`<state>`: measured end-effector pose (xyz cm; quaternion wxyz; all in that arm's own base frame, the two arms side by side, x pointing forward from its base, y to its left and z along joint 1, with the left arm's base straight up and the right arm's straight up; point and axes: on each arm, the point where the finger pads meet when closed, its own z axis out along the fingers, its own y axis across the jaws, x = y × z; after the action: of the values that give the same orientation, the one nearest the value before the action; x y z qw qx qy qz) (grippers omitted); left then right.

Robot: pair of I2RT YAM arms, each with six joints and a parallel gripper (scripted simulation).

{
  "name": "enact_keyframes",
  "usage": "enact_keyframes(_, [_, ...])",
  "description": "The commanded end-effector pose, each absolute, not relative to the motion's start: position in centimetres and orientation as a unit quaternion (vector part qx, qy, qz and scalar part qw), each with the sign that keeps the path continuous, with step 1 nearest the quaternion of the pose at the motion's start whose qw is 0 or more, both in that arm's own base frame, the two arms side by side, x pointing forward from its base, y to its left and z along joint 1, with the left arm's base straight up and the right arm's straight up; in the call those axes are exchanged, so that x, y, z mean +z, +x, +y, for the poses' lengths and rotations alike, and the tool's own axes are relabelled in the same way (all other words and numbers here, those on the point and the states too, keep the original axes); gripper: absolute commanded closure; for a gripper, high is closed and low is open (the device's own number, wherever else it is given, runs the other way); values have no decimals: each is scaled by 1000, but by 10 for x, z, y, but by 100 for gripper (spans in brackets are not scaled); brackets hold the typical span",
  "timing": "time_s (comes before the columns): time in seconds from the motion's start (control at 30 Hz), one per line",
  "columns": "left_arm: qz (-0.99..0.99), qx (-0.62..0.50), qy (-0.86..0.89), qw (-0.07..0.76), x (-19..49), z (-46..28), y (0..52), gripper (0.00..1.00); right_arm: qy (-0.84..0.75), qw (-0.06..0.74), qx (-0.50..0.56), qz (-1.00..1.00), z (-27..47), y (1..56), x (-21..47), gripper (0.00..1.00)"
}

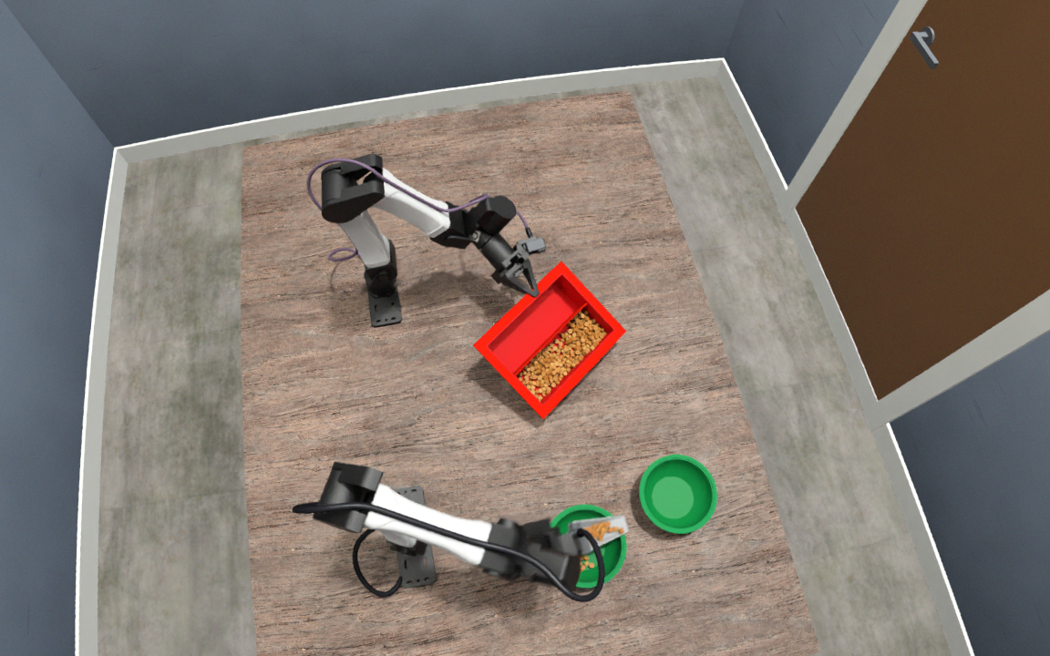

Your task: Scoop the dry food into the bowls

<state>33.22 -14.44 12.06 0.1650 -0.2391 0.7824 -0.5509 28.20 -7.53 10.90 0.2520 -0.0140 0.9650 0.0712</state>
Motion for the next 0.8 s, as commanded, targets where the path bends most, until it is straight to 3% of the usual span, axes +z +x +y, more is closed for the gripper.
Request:
enact_keyframes(0.0, [772,-568,-191,211,155,-147,343,100,17,262,20,965,-84,315,126,100])
enact_keyframes(0.77, [772,-568,-191,211,155,-147,343,100,105,298,-108,943,-9,424,132,100])
